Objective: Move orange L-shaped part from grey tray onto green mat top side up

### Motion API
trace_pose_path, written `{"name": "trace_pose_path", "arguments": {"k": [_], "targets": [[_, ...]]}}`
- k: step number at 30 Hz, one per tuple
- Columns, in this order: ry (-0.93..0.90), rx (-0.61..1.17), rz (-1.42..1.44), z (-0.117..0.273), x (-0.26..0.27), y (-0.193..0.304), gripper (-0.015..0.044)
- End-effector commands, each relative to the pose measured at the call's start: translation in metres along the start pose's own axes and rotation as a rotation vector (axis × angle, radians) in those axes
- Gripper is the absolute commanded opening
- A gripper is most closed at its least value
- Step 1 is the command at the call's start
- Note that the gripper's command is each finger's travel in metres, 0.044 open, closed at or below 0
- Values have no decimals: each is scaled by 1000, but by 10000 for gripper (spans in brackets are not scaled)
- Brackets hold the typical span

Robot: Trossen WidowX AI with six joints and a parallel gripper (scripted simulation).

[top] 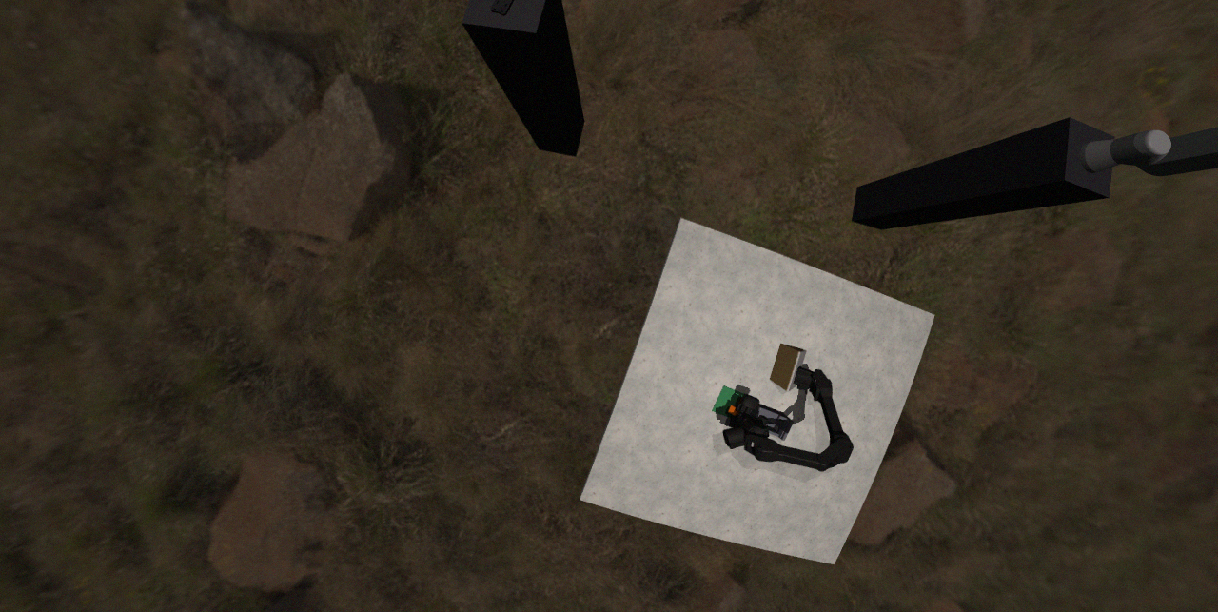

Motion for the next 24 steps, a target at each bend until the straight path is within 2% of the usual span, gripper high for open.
{"name": "trace_pose_path", "arguments": {"k": [1, 12, 21, 24], "targets": [[0, -5, -6, -1, 1, 0, 0], [-2, -2, -1, -1, 1, 0, 0], [-2, -2, -1, -1, 1, 0, 236], [-1, -1, -2, 13, -1, 1, 315]]}}
Point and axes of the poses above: the point midway between the two fingers, 35 mm back from their tips, its own z axis back along the fingers, its own x axis across the jaws, y = z × x, the point moved 7 cm from there along z, back along the fingers, and after that the axes turned 15 degrees about -z, right-handed, at the moved point
